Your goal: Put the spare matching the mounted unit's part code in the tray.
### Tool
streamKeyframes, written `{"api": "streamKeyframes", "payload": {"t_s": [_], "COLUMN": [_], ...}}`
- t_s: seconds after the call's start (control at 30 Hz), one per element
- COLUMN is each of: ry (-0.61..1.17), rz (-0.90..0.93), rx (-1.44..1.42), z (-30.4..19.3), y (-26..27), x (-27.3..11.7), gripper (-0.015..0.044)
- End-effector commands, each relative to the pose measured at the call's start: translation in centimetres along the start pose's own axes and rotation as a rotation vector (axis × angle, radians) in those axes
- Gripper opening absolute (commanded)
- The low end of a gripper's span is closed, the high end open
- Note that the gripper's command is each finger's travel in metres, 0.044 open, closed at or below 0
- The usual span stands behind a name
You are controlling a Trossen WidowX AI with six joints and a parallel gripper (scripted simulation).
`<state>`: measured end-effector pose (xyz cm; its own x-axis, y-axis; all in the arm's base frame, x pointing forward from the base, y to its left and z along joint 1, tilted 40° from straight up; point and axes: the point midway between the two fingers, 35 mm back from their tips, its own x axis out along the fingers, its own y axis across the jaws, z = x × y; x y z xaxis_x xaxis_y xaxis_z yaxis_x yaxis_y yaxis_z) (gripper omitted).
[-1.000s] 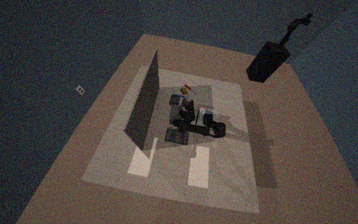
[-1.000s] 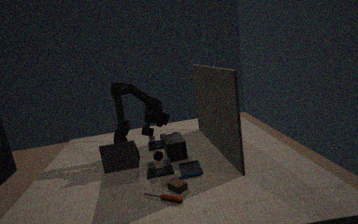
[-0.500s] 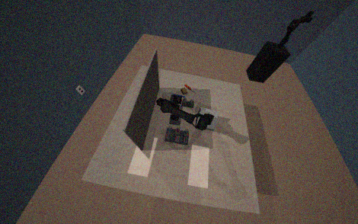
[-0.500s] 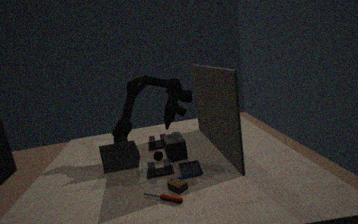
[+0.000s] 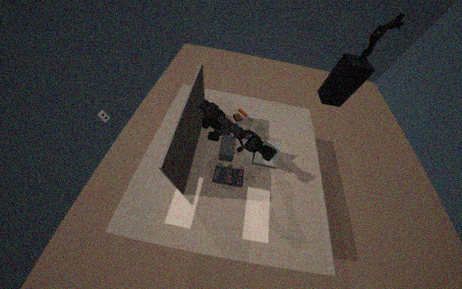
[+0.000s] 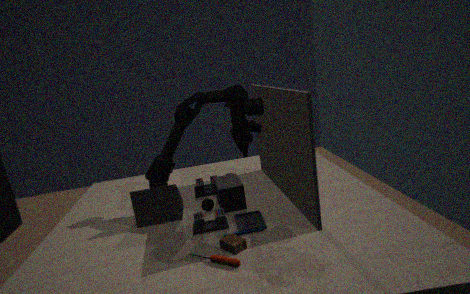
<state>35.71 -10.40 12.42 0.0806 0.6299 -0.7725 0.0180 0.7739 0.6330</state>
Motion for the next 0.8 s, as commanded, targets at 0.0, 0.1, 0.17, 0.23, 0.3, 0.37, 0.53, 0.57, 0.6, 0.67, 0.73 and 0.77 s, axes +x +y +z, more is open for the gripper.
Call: {"api": "streamKeyframes", "payload": {"t_s": [0.0,0.1,0.17,0.23,0.3,0.37,0.53,0.57,0.6,0.67,0.73,0.77], "ry": [0.002,0.002,0.002,0.002,0.002,0.002,0.008,0.009,0.011,0.013,0.013,0.012], "rz": [0.012,0.012,0.012,0.012,0.012,0.012,-0.006,-0.009,-0.011,-0.012,-0.009,-0.006], "rx": [-0.007,-0.007,-0.007,-0.007,-0.007,-0.007,-0.338,-0.433,-0.529,-0.722,-0.914,-1.011], "z": [0.3,0.3,0.3,0.3,0.3,0.3,-0.8,-1.3,-1.9,-3.3,-5.1,-6.0], "y": [0.0,0.0,0.0,0.0,0.0,0.0,5.9,7.5,9.1,12.1,14.7,16.0], "x": [0.3,0.3,0.3,0.3,0.3,0.3,1.4,1.8,2.1,2.9,3.6,4.0], "gripper": [0.044,0.044,0.044,0.044,0.044,0.044,0.044,0.044,0.044,0.044,0.044,0.044]}}
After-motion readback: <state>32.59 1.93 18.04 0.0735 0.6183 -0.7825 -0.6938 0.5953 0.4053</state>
